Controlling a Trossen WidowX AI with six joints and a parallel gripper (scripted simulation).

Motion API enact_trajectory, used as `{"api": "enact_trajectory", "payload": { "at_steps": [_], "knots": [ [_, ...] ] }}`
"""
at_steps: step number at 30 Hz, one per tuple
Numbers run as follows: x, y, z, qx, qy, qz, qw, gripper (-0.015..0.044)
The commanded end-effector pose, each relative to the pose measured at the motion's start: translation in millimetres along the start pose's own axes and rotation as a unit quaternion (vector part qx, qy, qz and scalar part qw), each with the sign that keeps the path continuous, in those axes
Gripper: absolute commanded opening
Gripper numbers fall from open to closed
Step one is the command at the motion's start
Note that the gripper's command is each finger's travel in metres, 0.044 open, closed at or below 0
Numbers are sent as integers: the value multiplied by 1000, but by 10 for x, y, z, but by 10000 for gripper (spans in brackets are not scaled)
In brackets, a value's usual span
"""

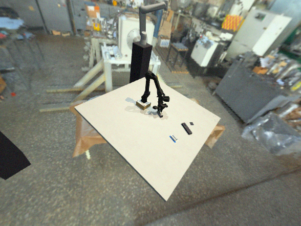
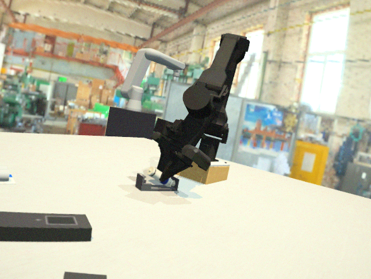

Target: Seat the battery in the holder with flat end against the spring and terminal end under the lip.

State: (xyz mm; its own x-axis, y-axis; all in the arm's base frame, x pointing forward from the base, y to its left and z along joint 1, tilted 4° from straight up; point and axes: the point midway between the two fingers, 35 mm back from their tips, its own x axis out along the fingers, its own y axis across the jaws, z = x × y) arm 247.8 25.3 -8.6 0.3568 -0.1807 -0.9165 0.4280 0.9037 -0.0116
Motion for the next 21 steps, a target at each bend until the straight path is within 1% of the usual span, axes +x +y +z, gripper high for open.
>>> {"api": "enact_trajectory", "payload": {
  "at_steps": [1, 21],
  "knots": [
    [22, -2, -49, -7, 24, -1, 1000, 69],
    [73, 4, -15, -15, 93, -9, 996, 69]
  ]
}}
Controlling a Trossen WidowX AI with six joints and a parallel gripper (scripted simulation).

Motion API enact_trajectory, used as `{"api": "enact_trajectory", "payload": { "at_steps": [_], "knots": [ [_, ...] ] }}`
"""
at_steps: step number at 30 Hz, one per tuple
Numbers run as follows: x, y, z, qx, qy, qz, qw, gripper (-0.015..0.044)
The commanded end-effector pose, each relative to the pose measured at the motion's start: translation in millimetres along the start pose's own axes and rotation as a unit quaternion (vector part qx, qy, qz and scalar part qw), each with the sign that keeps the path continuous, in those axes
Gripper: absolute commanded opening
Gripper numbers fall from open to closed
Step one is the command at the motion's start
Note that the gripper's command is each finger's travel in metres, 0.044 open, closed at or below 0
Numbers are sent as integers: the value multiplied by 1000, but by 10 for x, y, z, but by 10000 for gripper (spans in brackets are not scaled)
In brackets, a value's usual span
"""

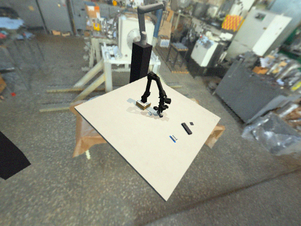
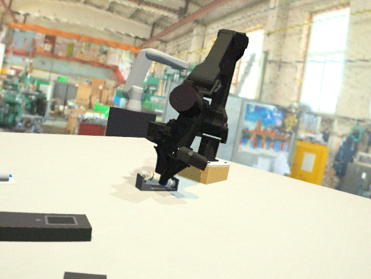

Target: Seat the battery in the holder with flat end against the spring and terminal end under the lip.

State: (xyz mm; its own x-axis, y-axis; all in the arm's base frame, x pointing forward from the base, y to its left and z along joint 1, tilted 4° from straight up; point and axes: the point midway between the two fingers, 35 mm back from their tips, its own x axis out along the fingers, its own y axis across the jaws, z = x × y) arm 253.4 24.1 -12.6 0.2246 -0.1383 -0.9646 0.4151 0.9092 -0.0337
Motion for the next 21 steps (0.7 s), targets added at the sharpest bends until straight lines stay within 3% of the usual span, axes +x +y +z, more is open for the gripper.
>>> {"api": "enact_trajectory", "payload": {
  "at_steps": [1, 21],
  "knots": [
    [22, -8, -47, -5, 24, -1, 1000, 69],
    [52, -9, -14, -8, 93, -5, 996, 69]
  ]
}}
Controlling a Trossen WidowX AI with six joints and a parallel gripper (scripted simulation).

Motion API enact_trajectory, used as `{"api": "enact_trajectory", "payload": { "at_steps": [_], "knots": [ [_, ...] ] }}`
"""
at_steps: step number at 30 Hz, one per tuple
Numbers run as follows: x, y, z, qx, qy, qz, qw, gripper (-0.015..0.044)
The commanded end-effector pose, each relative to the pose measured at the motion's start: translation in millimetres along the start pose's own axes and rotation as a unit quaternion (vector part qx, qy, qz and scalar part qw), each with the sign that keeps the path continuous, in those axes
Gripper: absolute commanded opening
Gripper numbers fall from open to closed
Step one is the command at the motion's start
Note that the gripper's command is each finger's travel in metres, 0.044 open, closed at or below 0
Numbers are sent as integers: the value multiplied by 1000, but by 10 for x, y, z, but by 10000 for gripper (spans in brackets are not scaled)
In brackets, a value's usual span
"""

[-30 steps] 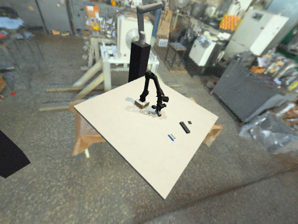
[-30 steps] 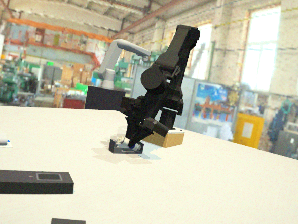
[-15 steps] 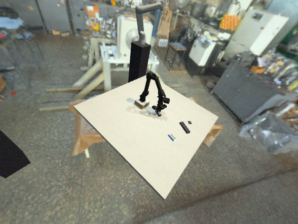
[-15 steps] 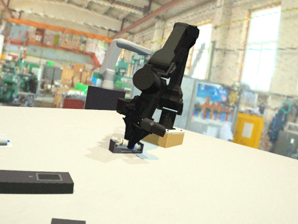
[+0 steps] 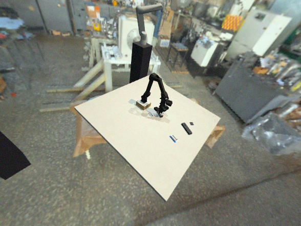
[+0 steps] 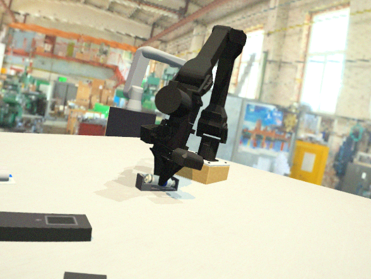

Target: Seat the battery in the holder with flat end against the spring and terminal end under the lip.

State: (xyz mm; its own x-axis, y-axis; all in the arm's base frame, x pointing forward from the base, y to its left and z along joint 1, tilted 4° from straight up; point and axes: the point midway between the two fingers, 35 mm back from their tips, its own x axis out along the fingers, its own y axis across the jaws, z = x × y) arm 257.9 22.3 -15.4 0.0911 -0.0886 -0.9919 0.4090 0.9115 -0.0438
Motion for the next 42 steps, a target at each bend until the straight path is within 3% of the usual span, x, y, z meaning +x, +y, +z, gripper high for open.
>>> {"api": "enact_trajectory", "payload": {
  "at_steps": [1, 21, 42],
  "knots": [
    [22, -12, -49, -4, 24, -1, 1000, 69],
    [35, -12, -15, -2, 87, -2, 996, 69],
    [58, -10, 153, -2, 86, -3, 996, 69]
  ]
}}
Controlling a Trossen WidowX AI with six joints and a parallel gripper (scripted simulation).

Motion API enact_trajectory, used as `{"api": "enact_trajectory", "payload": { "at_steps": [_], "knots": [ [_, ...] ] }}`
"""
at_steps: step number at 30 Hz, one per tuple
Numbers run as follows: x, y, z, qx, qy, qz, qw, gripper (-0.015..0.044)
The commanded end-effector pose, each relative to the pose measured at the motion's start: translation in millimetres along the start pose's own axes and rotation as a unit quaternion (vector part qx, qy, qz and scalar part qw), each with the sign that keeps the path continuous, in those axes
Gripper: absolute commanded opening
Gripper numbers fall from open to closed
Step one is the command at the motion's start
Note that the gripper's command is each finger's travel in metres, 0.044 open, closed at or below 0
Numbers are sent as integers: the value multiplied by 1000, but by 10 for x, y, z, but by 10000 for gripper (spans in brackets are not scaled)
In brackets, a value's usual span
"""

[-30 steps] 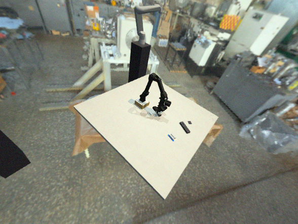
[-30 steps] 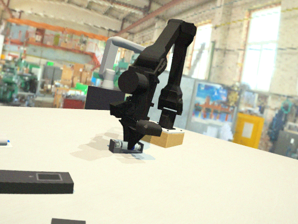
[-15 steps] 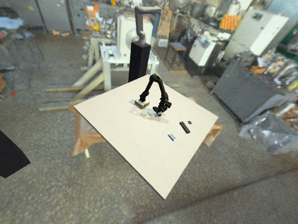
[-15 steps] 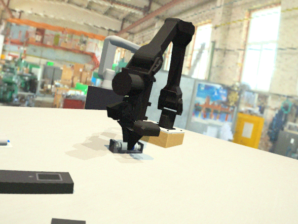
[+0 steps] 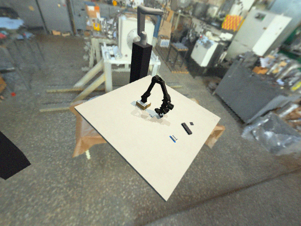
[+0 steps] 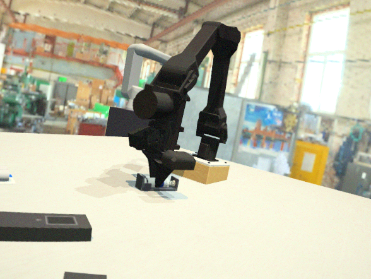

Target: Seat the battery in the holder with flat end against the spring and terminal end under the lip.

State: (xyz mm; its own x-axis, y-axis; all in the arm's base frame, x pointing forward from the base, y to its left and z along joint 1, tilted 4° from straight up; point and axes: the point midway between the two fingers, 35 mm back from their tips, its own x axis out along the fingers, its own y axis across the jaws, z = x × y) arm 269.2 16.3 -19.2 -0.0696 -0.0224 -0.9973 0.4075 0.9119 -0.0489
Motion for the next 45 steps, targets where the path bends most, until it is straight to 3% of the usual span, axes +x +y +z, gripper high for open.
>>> {"api": "enact_trajectory", "payload": {
  "at_steps": [1, 17, 21, 34, 45],
  "knots": [
    [-1, -3, 32, -1, -1, 0, 1000, 69],
    [-3, -1, 35, -1, -2, 0, 1000, 69],
    [-3, -1, 35, -1, -2, 0, 1000, 170],
    [-153, -13, 28, 1, -1, 1, 1000, 170],
    [-871, -69, 27, 1, -1, 1, 1000, 440]
  ]
}}
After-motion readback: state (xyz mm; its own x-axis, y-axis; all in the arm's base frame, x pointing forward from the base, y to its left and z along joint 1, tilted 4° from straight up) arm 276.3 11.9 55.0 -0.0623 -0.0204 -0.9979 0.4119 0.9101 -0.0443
